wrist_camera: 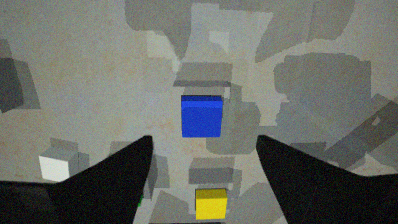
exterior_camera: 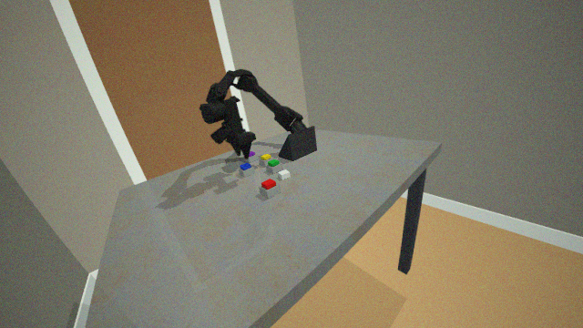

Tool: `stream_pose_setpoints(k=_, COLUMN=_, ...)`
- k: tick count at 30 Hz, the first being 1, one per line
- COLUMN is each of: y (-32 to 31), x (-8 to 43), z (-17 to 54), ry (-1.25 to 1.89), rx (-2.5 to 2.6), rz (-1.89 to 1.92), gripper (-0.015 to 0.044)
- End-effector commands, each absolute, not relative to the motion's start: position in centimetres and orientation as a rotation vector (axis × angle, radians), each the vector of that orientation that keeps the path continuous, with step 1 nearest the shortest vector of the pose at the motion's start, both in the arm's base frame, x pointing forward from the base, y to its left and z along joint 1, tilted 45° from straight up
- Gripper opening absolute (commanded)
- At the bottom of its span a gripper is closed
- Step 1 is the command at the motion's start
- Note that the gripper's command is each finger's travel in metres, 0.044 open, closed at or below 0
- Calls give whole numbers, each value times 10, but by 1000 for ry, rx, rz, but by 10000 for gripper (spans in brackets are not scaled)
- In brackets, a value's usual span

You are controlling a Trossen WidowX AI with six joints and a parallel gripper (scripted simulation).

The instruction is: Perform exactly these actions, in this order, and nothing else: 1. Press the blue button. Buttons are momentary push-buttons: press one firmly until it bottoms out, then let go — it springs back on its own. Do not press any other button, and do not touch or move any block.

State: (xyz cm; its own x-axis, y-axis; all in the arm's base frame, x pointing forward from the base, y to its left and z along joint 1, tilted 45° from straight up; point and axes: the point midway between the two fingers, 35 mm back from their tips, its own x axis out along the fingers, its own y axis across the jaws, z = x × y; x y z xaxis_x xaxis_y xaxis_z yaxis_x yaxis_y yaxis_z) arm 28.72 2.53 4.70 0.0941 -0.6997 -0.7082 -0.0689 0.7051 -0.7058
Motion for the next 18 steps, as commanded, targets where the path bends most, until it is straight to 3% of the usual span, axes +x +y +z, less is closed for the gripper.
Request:
stream_pose_setpoints(k=1, y=20, x=287, z=41, ry=1415, rx=-697, rz=-519, gripper=138)
stream_pose_setpoints(k=6, y=20, x=287, z=41, ry=1415, rx=-697, rz=-519, gripper=20)
stream_pose_setpoints(k=18, y=16, x=288, z=37, ry=1415, rx=-697, rz=-518, gripper=20)
